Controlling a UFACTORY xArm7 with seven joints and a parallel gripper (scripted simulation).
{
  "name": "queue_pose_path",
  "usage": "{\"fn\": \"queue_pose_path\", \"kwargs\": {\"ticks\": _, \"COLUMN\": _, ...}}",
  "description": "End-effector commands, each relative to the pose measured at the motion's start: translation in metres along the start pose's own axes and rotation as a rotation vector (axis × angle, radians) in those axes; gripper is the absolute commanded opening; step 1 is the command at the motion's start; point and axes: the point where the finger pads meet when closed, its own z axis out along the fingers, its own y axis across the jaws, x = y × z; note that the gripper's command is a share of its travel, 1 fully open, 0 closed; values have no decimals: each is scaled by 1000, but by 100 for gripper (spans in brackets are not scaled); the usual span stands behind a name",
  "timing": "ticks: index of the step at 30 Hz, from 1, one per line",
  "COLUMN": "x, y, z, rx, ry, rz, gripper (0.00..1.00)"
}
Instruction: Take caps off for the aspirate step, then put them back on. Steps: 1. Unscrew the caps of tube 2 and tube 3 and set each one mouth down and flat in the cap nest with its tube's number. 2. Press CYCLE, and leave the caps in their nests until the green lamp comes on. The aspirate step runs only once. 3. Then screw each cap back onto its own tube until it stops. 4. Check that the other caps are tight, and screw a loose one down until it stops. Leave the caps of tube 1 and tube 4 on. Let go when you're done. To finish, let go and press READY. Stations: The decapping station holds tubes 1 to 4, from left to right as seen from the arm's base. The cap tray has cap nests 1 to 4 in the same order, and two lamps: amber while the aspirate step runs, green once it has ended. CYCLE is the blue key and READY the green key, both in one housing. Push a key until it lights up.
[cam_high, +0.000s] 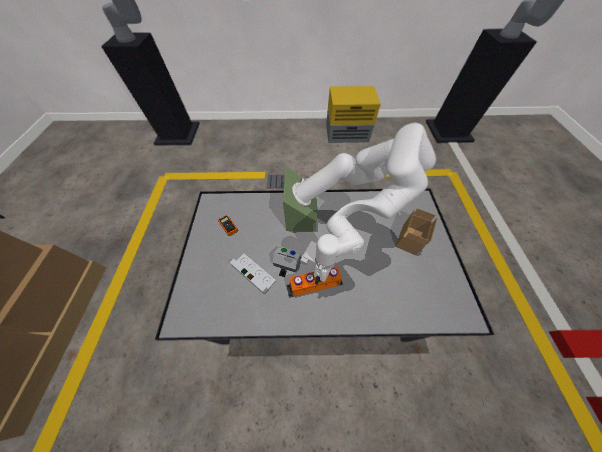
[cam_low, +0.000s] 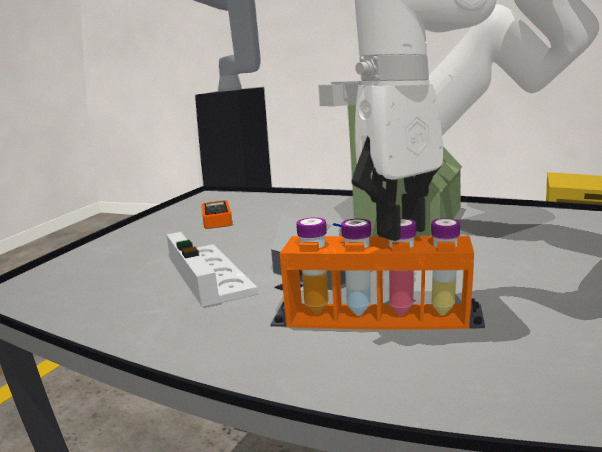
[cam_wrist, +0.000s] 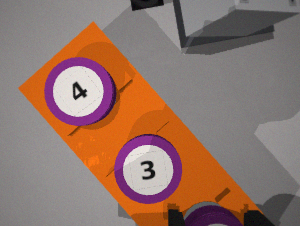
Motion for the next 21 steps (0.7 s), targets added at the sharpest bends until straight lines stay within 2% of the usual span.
{"fn": "queue_pose_path", "kwargs": {"ticks": 1, "x": 0, "y": -2, "z": -2, "rx": 6, "ry": -2, "rz": -143, "gripper": 0}}
{"fn": "queue_pose_path", "kwargs": {"ticks": 14, "x": 0, "y": -2, "z": -2, "rx": 6, "ry": 1, "rz": -771, "gripper": 0}}
{"fn": "queue_pose_path", "kwargs": {"ticks": 16, "x": 0, "y": -2, "z": -2, "rx": 6, "ry": 1, "rz": -771, "gripper": 0}}
{"fn": "queue_pose_path", "kwargs": {"ticks": 21, "x": 0, "y": -2, "z": -2, "rx": 7, "ry": 1, "rz": -1042, "gripper": 0}}
